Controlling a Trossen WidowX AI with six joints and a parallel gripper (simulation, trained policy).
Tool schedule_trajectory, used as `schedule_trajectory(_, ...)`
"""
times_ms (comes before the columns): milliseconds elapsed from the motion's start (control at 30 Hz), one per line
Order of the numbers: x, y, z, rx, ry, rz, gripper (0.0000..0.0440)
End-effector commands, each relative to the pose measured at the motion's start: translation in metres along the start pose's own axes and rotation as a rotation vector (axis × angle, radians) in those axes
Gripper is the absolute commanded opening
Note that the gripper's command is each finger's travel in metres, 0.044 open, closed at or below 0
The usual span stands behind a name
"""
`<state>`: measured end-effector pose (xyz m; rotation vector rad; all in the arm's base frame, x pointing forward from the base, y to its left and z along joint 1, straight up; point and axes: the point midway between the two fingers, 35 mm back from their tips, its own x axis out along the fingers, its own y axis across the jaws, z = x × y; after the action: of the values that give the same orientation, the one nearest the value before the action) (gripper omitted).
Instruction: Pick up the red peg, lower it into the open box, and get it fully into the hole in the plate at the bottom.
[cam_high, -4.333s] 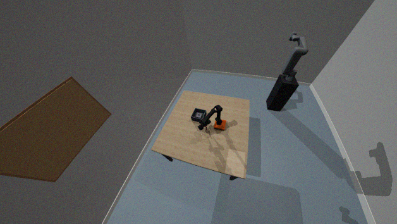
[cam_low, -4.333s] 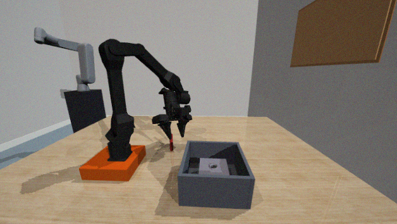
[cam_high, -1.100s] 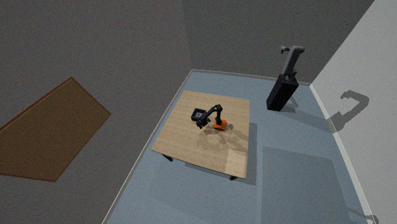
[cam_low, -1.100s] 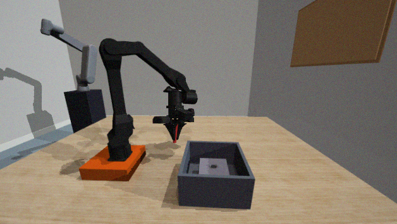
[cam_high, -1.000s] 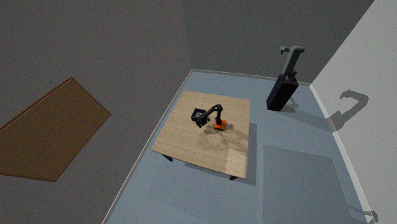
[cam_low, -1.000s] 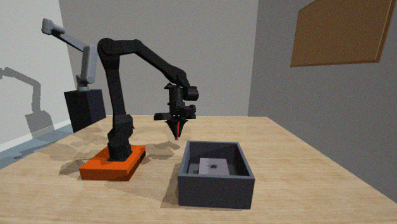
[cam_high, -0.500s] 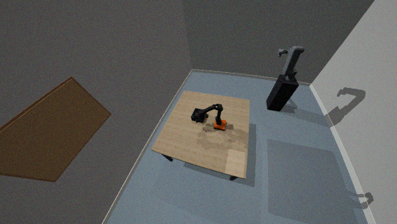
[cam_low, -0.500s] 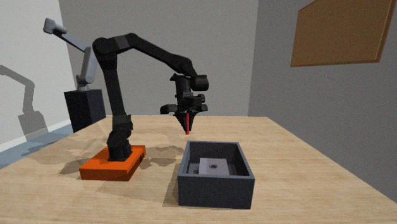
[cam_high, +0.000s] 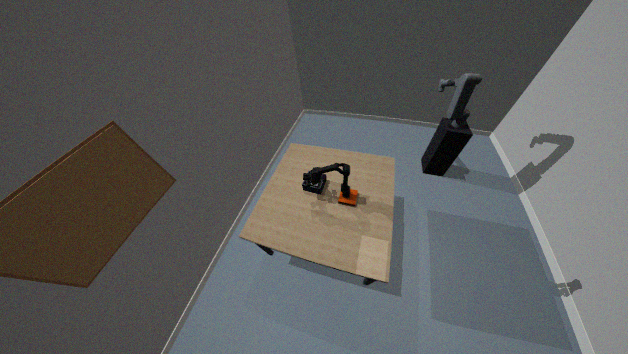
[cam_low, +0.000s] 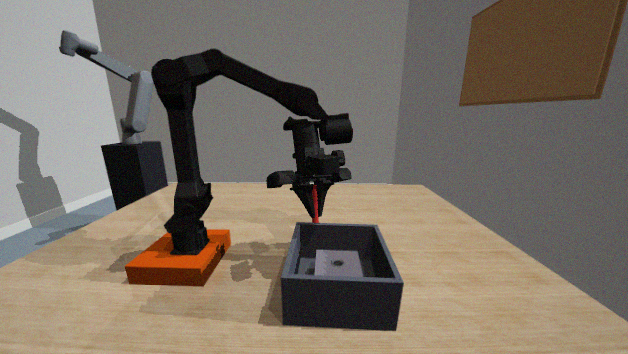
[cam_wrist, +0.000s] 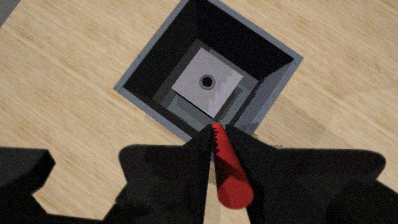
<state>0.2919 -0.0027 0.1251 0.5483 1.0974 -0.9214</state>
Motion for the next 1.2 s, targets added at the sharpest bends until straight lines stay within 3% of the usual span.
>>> schedule_trajectory(0, 0.008, 0.004, 0.014, 0.006, -0.003, 0.002, 0.0)
schedule_trajectory(400, 0.045, 0.007, 0.051, -0.035, 0.034, 0.023, 0.0)
schedule_trajectory(667, 0.072, 0.01, 0.056, -0.107, 0.082, 0.044, 0.0002)
schedule_trajectory(767, 0.081, 0.009, 0.053, -0.136, 0.111, 0.045, 0.0044)
schedule_trajectory(900, 0.091, 0.009, 0.051, -0.158, 0.146, 0.046, 0.0138)
schedule_trajectory(1033, 0.094, 0.012, 0.061, -0.185, 0.147, 0.062, 0.016)
schedule_trajectory(1167, 0.091, 0.02, 0.07, -0.188, 0.159, 0.084, 0.0262)
